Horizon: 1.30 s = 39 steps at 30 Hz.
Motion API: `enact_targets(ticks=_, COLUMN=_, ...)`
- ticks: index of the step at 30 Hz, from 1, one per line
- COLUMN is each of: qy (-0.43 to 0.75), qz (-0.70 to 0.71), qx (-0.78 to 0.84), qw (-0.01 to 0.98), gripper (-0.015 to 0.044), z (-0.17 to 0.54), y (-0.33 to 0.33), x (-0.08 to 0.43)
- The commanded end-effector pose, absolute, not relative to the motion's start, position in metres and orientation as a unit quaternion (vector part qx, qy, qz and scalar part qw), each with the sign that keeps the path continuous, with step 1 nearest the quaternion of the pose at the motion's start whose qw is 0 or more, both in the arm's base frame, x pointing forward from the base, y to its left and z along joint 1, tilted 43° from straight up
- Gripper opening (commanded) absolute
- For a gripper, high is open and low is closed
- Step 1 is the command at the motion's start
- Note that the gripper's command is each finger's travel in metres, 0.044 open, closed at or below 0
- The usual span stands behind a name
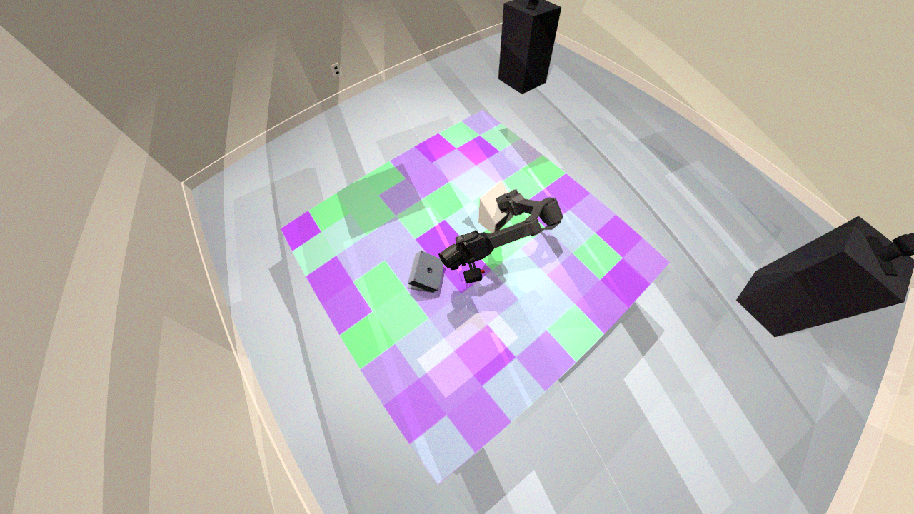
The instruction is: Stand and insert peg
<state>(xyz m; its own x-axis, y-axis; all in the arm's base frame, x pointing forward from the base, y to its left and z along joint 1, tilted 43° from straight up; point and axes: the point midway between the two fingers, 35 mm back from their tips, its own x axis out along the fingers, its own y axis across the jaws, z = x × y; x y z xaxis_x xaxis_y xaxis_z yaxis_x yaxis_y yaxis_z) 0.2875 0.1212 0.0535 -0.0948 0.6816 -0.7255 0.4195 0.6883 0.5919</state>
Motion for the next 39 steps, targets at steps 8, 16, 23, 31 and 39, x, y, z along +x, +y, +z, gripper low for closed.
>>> enact_targets(ticks=8, qy=0.733, qz=0.114, qx=0.374, qw=0.557, gripper=0.044, z=0.039, y=0.133, x=0.288)
enact_targets(ticks=16, qy=0.733, qz=0.114, qx=0.374, qw=0.557, gripper=0.044, z=0.029, y=0.142, x=0.287)
enact_targets(ticks=23, qy=0.733, qz=0.114, qx=0.374, qw=0.557, gripper=0.044, z=0.021, y=0.149, x=0.286)
enact_targets(ticks=31, qy=0.733, qz=0.115, qx=0.374, qw=0.557, gripper=0.044, z=0.012, y=0.158, x=0.284)
enact_targets(ticks=39, qy=0.733, qz=0.116, qx=0.375, qw=0.556, gripper=0.044, z=0.003, y=0.167, x=0.281)
